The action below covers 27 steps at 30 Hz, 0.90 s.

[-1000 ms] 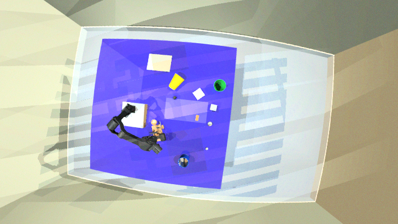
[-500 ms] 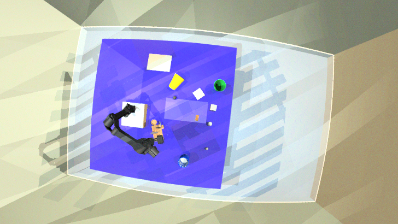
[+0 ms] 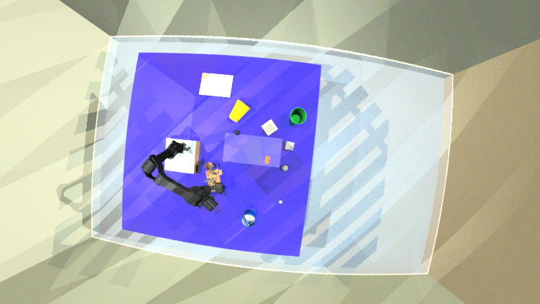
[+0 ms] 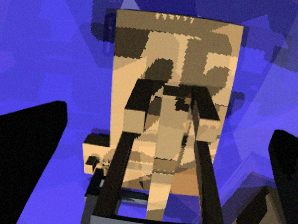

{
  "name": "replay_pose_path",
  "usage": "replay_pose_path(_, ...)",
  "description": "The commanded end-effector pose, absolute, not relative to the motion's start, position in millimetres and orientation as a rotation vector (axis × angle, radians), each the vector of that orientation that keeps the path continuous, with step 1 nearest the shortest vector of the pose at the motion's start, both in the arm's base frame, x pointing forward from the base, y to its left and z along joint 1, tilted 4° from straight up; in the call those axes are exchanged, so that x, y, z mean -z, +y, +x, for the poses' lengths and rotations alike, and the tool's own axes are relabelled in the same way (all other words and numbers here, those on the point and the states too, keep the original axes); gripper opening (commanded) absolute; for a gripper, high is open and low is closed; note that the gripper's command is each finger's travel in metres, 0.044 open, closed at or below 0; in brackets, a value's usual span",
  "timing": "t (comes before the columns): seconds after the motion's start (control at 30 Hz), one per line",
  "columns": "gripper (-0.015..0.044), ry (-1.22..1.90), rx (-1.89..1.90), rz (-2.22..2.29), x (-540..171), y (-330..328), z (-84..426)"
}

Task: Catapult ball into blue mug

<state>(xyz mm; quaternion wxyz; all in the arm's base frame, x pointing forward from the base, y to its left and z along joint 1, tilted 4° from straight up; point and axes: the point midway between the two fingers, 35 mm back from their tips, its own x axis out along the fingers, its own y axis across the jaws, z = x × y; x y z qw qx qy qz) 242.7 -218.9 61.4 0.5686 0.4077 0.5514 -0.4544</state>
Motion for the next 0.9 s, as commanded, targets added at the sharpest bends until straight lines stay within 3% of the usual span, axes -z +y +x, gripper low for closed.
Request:
replay_pose_path(0.0, 0.0440, 1.299, 1.061, 0.956, -53.9, -218.9, 242.6)
replay_pose_path(0.87, 0.0440, 1.299, 1.061, 0.955, -11.7, -222.0, 240.9)
